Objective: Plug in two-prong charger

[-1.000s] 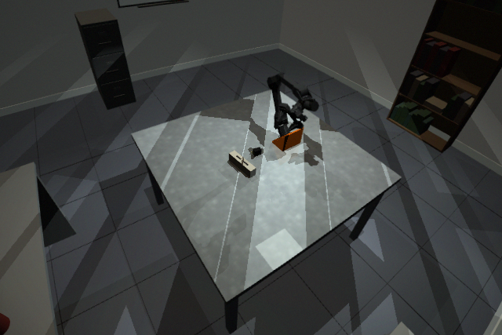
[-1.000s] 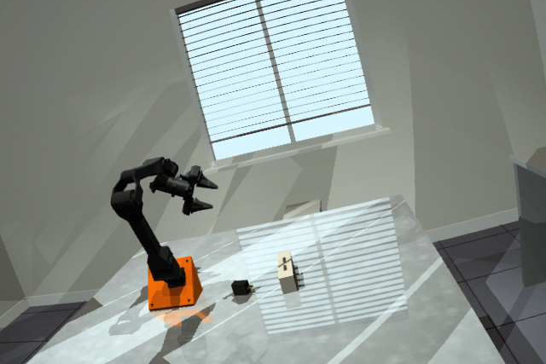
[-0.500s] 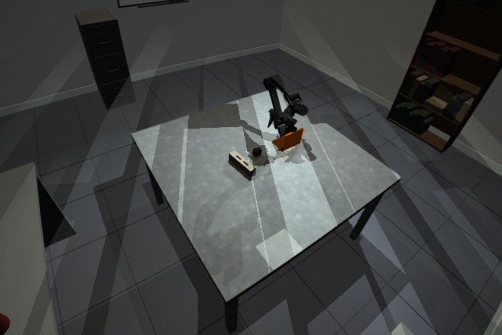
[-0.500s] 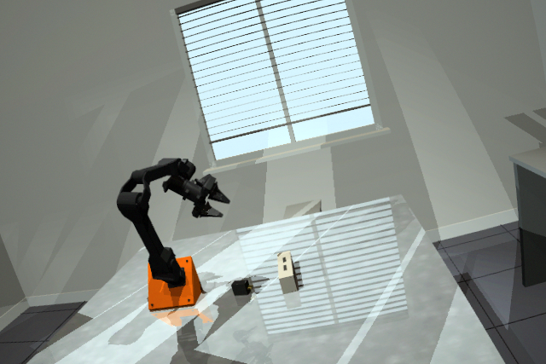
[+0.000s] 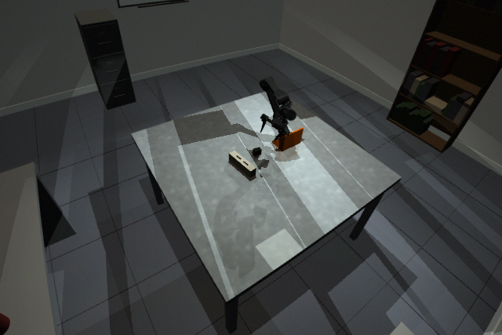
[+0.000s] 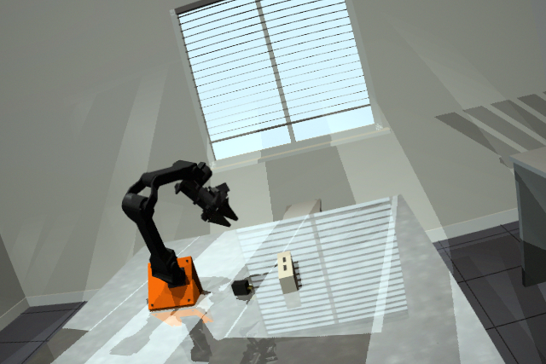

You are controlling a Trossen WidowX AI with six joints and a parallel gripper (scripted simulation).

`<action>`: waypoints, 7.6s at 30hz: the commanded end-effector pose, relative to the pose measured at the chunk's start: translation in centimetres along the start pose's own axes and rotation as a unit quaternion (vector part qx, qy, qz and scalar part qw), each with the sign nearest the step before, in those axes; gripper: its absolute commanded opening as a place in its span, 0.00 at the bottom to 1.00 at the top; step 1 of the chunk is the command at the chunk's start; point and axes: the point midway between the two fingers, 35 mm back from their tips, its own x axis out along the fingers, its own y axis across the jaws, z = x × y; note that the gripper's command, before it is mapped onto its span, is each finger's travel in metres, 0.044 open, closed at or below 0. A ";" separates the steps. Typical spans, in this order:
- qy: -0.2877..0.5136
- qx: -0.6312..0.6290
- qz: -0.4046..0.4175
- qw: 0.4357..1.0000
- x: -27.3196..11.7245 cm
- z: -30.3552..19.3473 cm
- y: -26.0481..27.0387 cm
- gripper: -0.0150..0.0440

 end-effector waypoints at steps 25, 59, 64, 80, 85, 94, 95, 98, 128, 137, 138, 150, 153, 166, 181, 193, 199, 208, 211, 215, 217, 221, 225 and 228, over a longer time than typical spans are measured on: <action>0.172 0.221 0.069 0.957 6.9 -5.7 -1.9 1.00; 0.334 0.421 0.095 0.838 11.5 -12.1 -2.1 1.00; 0.334 0.422 0.095 0.838 12.2 -12.4 -1.7 1.00; 0.333 0.422 0.096 0.838 14.0 -13.2 -0.8 1.00; 0.333 0.422 0.096 0.838 14.7 -13.6 -0.5 1.00; 0.334 0.422 0.095 0.838 15.8 -14.3 0.0 1.00; 0.334 0.421 0.095 0.838 15.9 -14.4 0.1 1.00; 0.334 0.421 0.094 0.838 16.3 -14.6 0.3 1.00; 0.333 0.424 0.097 0.837 13.9 -13.0 -0.9 0.25; 0.334 0.421 0.095 0.838 11.5 -12.2 -1.6 0.25; 0.334 0.420 0.096 0.839 11.6 -12.2 -1.6 0.25; 0.328 0.378 0.111 0.859 13.4 -12.0 -1.7 0.25; 0.327 0.366 0.114 0.864 13.9 -12.0 -1.7 0.25; 0.322 0.318 0.128 0.882 16.0 -12.0 -1.8 0.25; 0.321 0.309 0.131 0.886 17.2 -11.0 -2.5 0.25; 0.320 0.301 0.133 0.889 18.3 -10.1 -3.1 0.25; 0.319 0.296 0.134 0.890 18.8 -9.7 -3.4 0.25; 0.319 0.290 0.136 0.892 19.7 -9.1 -3.8 0.25; 0.319 0.288 0.136 0.893 20.0 -9.0 -4.0 0.25; 0.318 0.285 0.137 0.894 20.4 -8.8 -4.2 0.25; 0.318 0.285 0.137 0.894 20.4 -8.8 -4.2 0.25; 0.318 0.285 0.137 0.894 20.4 -8.8 -4.2 0.25; 0.318 0.285 0.137 0.894 20.4 -8.8 -4.2 0.25; 0.318 0.285 0.137 0.894 20.4 -8.8 -4.2 0.25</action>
